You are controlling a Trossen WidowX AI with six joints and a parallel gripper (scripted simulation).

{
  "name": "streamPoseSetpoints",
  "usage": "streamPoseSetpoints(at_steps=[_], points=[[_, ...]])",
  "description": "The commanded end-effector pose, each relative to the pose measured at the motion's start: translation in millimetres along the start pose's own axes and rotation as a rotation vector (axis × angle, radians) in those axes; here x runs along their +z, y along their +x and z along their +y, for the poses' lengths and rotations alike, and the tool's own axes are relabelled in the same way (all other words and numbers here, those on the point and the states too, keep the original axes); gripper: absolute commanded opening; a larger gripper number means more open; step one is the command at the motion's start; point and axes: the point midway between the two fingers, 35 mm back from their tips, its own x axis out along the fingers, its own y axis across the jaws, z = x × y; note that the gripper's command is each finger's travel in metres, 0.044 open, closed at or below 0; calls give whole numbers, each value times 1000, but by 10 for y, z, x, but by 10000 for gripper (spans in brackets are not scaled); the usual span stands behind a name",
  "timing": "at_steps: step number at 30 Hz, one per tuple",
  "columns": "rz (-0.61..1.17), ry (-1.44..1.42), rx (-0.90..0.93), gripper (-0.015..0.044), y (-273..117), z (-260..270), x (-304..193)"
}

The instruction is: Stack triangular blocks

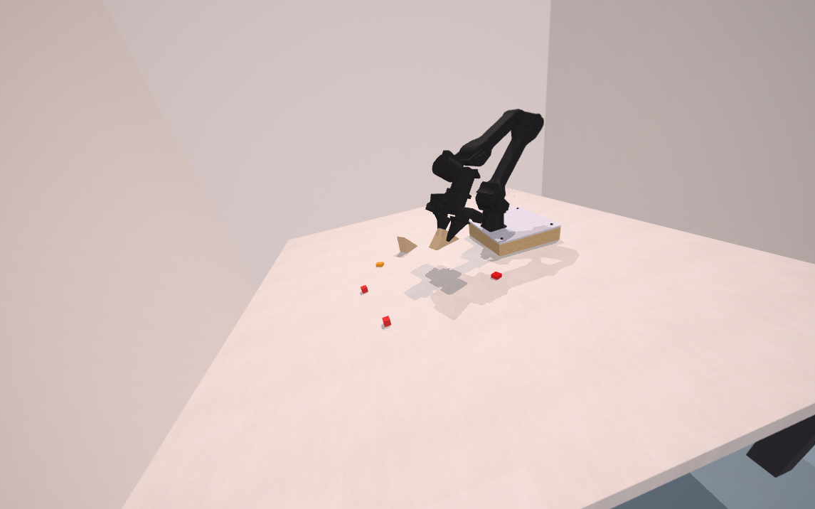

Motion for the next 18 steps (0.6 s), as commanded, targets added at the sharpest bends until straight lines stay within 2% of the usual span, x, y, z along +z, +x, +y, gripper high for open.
streamPoseSetpoints(at_steps=[1, 12, 18], points=[[-12, -4, 2, 0, -137, 2, 59], [-12, -4, 2, 0, -137, 2, 59], [22, 154, -2, 0, -114, -3, 38]])
